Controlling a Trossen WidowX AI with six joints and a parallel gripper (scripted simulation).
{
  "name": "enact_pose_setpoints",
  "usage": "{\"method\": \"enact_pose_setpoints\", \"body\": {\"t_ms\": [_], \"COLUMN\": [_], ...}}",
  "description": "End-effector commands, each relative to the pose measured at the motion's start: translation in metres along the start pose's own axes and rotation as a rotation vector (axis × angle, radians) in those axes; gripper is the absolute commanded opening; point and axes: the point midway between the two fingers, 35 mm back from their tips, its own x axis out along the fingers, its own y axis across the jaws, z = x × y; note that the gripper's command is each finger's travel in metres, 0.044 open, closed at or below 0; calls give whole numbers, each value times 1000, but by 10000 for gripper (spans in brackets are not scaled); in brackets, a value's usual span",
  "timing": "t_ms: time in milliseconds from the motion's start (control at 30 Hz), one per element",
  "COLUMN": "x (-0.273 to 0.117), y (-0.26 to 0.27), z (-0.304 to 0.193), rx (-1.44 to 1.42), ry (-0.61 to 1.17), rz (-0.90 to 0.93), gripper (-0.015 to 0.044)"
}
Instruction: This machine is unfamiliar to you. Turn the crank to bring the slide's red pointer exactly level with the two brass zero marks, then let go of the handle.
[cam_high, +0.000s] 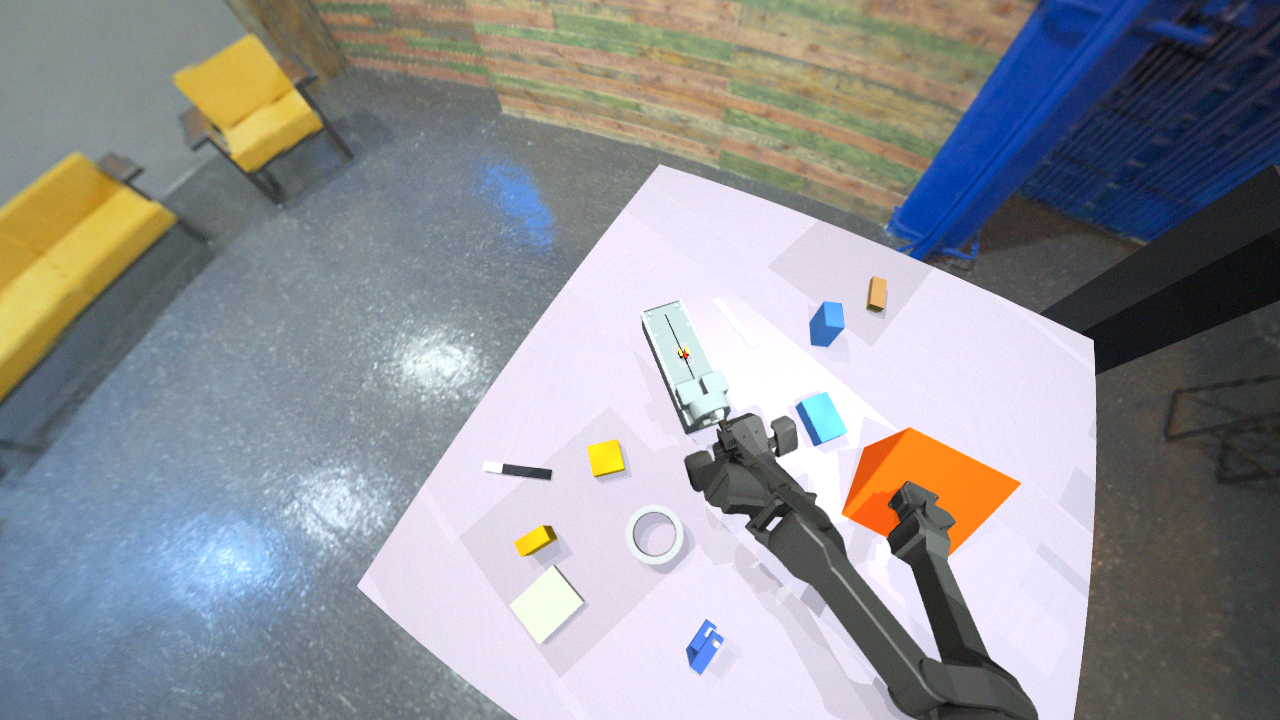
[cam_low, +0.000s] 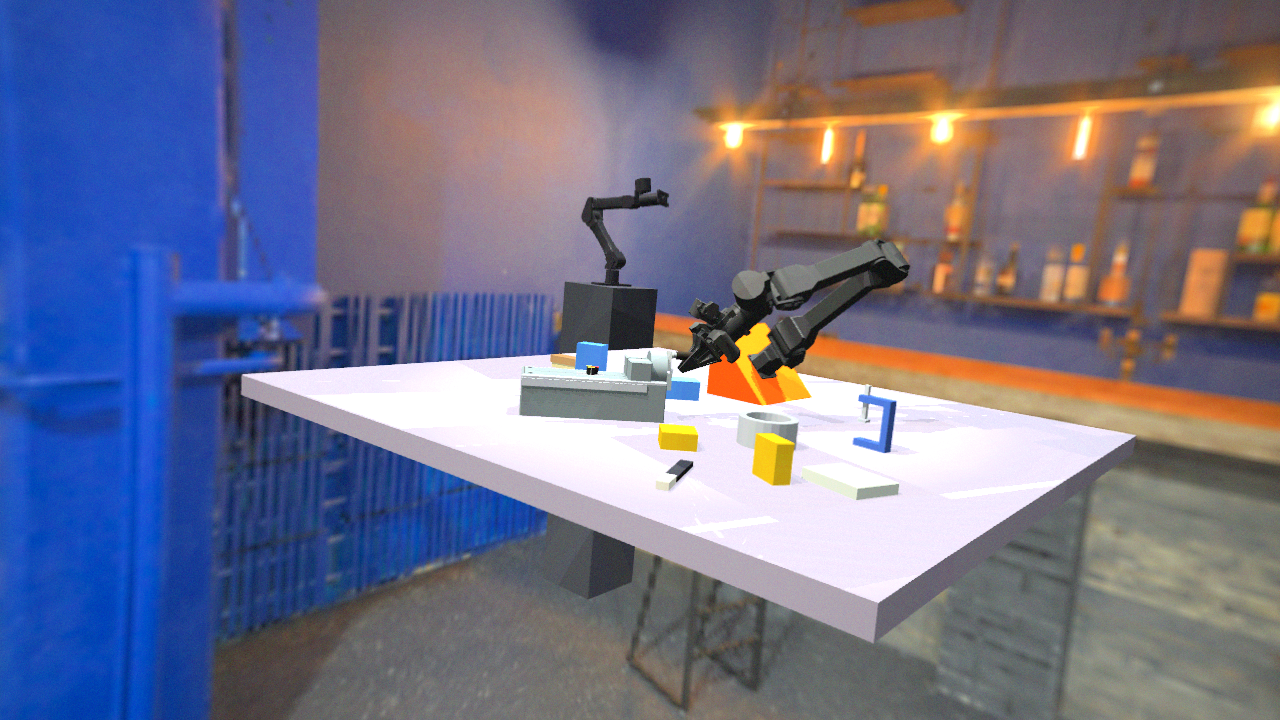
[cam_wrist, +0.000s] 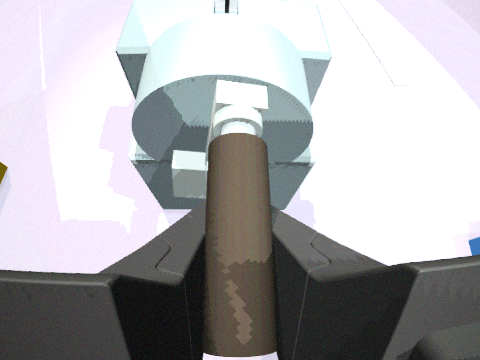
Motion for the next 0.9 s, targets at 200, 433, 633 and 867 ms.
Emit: {"method": "enact_pose_setpoints", "body": {"t_ms": [200,433,633,867], "x": [1,2,3,3], "y": [-10,-11,-12,-13], "z": [-1,-2,-2,-3], "rx": [10,10,10,10], "ry": [3,3,3,3], "rz": [-22,-22,-22,-22], "gripper": [0,0,0,0]}}
